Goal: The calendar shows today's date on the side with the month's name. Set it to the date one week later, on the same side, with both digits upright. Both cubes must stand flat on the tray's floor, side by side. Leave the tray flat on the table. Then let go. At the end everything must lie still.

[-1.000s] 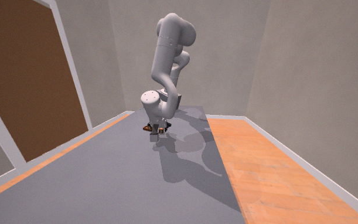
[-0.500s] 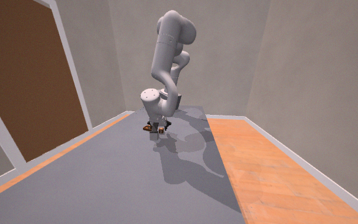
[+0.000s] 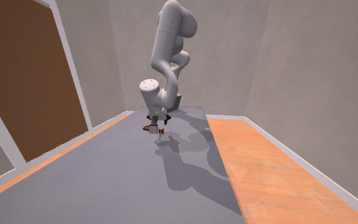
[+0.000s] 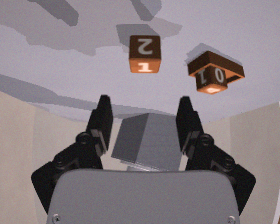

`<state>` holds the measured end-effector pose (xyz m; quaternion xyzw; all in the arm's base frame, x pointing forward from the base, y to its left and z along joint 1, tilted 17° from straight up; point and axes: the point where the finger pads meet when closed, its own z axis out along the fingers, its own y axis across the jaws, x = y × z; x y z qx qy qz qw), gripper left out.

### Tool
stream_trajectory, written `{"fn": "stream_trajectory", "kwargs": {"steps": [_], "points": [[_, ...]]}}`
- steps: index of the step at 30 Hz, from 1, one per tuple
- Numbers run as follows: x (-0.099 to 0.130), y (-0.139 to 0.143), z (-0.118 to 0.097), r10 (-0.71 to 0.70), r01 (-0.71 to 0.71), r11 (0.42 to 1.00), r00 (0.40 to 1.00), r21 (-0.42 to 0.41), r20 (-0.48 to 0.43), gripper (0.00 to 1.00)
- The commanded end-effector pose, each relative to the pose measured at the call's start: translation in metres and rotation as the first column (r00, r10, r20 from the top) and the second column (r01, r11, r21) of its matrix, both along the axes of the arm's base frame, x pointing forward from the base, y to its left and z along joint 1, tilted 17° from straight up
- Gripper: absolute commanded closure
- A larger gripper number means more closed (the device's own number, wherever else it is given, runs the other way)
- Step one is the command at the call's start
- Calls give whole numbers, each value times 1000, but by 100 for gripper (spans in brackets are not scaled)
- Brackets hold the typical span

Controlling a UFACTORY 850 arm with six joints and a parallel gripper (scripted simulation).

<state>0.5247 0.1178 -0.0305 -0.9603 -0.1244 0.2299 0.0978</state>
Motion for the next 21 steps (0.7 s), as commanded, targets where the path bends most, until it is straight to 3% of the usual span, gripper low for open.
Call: {"fn": "stream_trajectory", "kwargs": {"steps": [1,15,21], "points": [[0,-3,10,0,0,1000,1000,0,2,31],[-1,-4,17,-3,3,1000,1000,6,12,31],[-2,1,16,-44,36,998,988,59,149,31]]}}
